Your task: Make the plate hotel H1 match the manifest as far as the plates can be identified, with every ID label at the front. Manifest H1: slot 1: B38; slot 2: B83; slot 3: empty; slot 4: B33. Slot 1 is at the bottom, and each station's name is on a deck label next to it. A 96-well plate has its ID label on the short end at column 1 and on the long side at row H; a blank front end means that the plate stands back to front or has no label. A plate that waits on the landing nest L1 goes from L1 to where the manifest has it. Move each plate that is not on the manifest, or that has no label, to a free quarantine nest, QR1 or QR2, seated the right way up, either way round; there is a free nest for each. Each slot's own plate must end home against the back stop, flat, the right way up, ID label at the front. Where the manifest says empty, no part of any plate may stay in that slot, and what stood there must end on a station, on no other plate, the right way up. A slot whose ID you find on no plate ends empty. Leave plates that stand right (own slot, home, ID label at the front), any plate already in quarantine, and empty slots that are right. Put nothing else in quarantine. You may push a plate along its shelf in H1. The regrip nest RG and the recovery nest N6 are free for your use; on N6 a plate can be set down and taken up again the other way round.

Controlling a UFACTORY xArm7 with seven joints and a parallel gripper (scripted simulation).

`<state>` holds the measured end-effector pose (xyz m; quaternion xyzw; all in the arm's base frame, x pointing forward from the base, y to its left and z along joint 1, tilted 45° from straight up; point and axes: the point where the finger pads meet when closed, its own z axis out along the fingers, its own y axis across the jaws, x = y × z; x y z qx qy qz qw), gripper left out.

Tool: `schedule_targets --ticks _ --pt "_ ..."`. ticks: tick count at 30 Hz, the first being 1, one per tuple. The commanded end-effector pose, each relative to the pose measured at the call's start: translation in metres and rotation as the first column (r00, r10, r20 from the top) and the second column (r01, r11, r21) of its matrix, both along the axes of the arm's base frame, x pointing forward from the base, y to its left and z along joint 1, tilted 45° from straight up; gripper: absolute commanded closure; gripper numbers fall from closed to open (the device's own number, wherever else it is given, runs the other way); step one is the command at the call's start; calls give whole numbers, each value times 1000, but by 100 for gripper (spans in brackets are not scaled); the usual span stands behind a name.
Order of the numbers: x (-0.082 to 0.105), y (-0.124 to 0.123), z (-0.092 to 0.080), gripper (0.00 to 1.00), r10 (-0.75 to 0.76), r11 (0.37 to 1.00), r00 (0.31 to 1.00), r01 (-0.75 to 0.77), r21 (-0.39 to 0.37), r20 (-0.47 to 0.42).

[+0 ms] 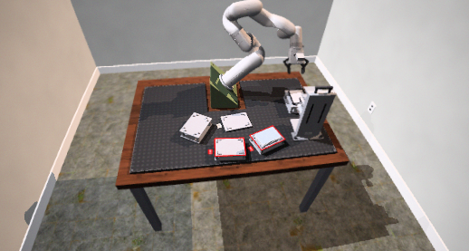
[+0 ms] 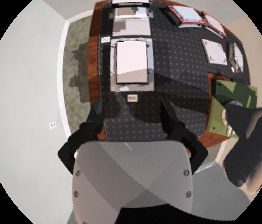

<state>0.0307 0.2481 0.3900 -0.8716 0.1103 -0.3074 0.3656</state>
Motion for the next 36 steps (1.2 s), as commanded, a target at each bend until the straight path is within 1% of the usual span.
schedule_targets --ticks 1,15,17,24,32,34,36 --pt "0 0 1 0 27 1000 999 -27 1 -25" --pt "0 0 2 0 188 982 964 -190 12 -188" --pt "0 0 2 0 188 982 964 -190 12 -188" --pt "0 0 2 0 265 963 927 -268 27 -267" --pt "0 0 2 0 348 934 869 -353 52 -353" --pt "0 0 2 0 348 934 869 -353 52 -353" --pt "0 0 2 0 368 926 852 -374 60 -373"
